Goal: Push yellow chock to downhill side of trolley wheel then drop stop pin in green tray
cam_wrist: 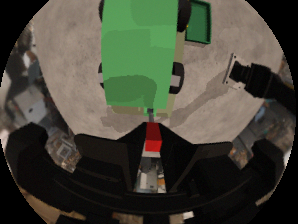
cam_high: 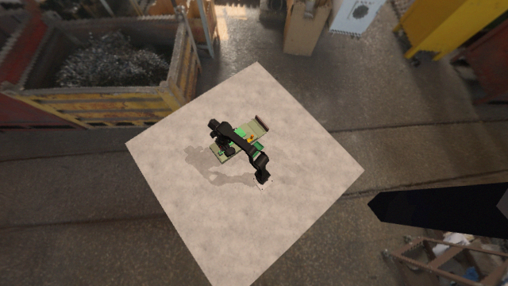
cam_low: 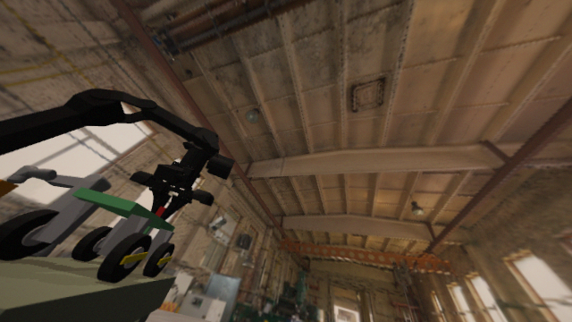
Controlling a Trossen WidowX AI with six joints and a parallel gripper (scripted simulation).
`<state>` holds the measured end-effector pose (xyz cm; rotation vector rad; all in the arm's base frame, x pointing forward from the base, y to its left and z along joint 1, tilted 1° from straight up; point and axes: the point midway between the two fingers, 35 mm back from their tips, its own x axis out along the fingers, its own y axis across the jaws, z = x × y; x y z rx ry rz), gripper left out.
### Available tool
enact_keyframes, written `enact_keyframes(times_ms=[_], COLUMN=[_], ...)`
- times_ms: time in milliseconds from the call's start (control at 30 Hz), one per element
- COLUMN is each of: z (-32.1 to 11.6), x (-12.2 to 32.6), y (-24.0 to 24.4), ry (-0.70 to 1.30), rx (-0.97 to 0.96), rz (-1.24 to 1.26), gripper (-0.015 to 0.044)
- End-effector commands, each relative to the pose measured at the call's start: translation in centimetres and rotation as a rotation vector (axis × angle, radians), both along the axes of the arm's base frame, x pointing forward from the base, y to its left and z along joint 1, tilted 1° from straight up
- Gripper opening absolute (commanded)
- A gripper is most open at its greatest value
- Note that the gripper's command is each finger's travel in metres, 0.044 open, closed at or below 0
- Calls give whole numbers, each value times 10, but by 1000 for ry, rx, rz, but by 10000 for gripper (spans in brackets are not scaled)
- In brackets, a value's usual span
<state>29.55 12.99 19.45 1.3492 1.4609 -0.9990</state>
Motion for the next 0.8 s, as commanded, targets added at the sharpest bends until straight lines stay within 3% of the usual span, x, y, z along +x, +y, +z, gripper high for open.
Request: enact_keyframes(times_ms=[0, 767], z=[5, 11], x=[1, -2], y=[1, 27], ry=[-5, -5], rx=[5, 7], rz=[4, 4], gripper=[0, 0])
